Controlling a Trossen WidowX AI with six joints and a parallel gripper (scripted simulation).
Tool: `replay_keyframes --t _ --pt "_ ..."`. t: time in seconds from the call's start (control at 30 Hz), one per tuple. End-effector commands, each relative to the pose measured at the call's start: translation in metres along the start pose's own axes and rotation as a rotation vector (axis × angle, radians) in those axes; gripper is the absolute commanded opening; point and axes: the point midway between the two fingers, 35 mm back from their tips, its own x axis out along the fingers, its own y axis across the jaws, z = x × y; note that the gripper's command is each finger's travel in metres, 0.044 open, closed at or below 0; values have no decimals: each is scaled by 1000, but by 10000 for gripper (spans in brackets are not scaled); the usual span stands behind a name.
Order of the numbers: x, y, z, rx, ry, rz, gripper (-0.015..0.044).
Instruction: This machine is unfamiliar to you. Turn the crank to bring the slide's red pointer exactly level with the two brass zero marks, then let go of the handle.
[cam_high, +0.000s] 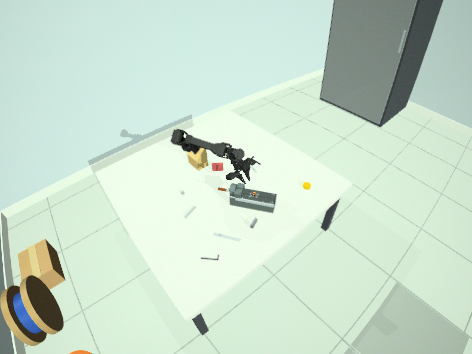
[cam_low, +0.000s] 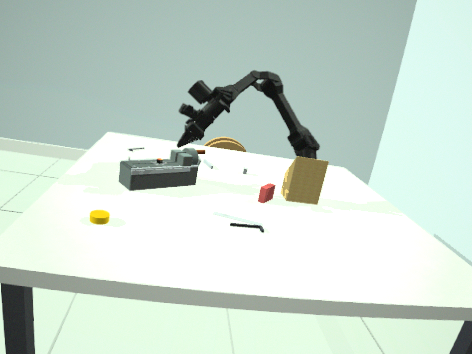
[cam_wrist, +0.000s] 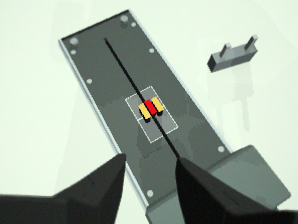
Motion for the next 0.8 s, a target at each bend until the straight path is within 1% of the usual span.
replay_keyframes --t 0.0,0.23,0.27,0.3,0.77 --pt "0 0 0 0 0 -1 236" --pt "0 0 0 0 0 -1 420" --pt "0 0 0 0 0 -1 440" --pt "0 0 0 0 0 -1 440" --pt "0 0 0 0 0 -1 72"
